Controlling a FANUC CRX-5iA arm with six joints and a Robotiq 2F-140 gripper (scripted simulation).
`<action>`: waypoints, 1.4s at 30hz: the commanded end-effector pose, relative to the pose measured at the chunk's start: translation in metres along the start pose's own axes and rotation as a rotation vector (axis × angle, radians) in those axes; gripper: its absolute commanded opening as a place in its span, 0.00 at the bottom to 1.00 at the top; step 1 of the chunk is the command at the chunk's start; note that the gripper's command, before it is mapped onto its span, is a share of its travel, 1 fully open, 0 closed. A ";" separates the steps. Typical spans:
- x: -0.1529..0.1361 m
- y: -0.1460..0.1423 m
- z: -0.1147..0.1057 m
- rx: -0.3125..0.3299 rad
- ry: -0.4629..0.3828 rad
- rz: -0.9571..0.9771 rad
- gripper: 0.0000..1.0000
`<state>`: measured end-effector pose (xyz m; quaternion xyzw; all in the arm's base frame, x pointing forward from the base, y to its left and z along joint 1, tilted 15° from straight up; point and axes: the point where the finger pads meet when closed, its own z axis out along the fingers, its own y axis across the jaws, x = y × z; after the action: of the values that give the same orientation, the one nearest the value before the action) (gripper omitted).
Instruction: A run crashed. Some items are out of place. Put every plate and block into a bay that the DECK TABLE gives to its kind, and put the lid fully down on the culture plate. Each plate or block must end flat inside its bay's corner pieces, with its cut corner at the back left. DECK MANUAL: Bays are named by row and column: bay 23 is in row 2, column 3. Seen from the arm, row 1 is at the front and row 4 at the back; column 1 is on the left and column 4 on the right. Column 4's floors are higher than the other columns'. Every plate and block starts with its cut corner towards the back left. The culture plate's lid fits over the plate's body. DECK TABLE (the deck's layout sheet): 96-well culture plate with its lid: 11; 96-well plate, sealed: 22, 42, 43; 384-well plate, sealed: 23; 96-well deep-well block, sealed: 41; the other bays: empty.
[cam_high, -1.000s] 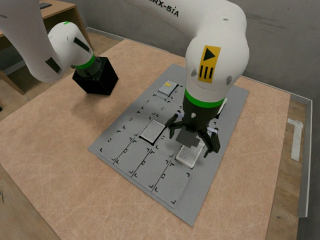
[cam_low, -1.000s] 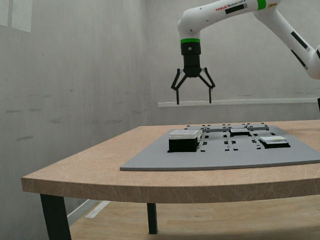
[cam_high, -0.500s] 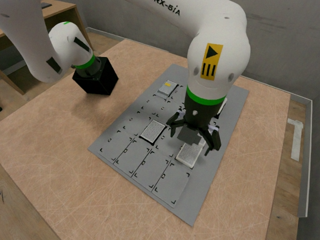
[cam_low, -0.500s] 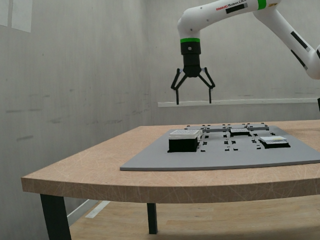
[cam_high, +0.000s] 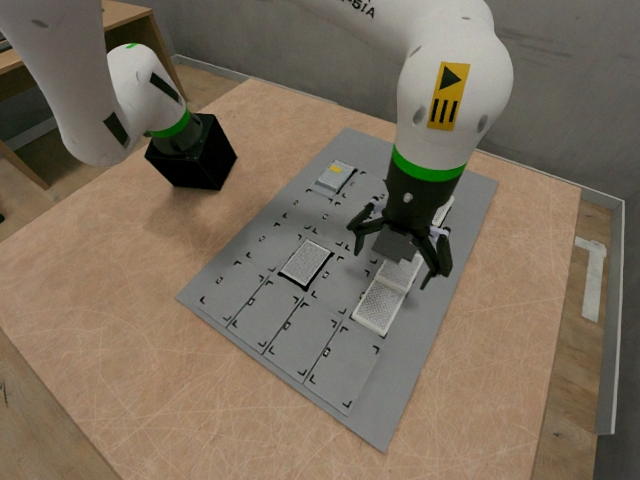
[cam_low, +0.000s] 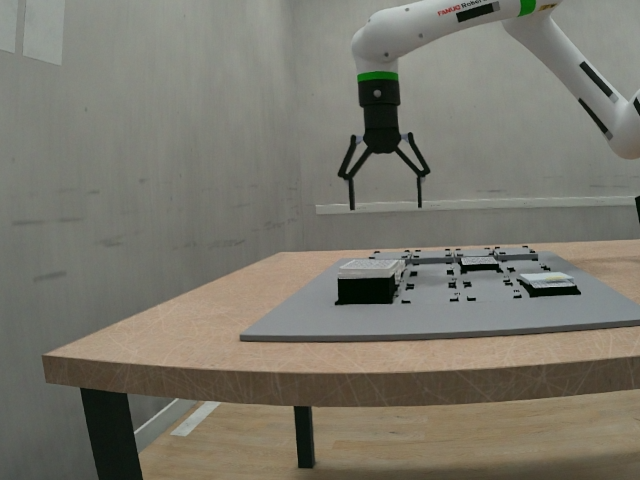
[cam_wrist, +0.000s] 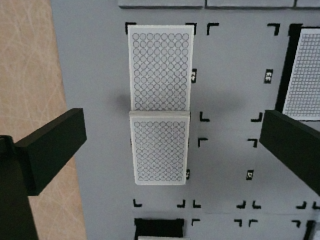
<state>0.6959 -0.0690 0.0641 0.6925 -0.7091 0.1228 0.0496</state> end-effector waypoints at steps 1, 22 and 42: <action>-0.013 -0.001 -0.001 0.002 0.000 0.000 1.00; -0.090 -0.001 -0.001 0.002 0.000 0.000 1.00; -0.101 -0.001 -0.001 0.002 0.000 0.000 1.00</action>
<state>0.6996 0.0294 0.0397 0.6925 -0.7091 0.1229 0.0497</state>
